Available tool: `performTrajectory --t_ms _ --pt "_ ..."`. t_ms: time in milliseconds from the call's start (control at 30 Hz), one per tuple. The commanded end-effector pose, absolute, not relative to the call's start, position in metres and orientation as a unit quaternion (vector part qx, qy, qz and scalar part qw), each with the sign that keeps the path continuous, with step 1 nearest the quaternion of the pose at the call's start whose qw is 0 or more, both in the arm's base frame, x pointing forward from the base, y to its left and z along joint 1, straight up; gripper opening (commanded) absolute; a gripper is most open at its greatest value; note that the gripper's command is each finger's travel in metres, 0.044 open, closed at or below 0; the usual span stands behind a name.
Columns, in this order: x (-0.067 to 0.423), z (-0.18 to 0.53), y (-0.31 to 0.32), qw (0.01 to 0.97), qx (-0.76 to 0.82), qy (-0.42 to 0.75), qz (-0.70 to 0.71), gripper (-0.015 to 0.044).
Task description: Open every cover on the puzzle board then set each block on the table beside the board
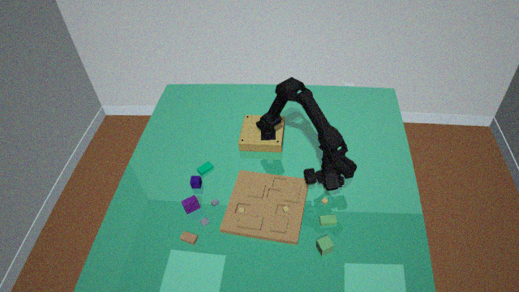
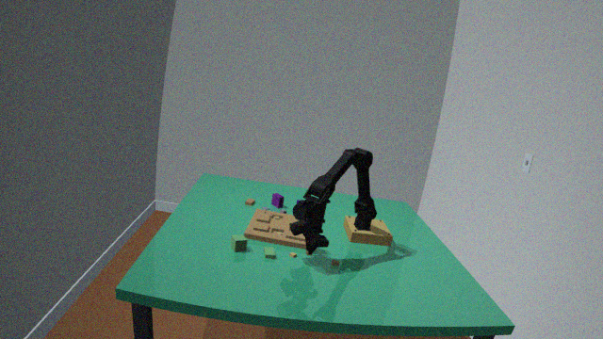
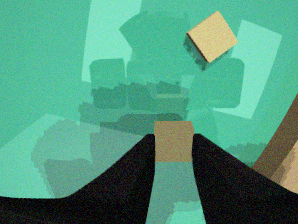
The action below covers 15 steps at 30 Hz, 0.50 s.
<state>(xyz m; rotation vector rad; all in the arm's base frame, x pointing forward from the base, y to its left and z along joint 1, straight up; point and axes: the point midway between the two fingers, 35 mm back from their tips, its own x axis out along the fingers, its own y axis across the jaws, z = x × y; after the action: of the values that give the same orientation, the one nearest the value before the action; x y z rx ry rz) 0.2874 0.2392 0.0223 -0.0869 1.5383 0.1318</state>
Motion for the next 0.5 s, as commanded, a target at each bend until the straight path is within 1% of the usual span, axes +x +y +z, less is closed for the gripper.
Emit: performTrajectory --t_ms 0,400,467 --pt "0.286 0.015 0.239 0.714 -0.038 0.696 0.058 0.0080" --pt "0.284 -0.001 0.238 0.714 -0.038 0.696 0.058 0.0080" --pt "0.285 0.002 0.238 0.715 -0.040 0.695 0.059 0.0133"
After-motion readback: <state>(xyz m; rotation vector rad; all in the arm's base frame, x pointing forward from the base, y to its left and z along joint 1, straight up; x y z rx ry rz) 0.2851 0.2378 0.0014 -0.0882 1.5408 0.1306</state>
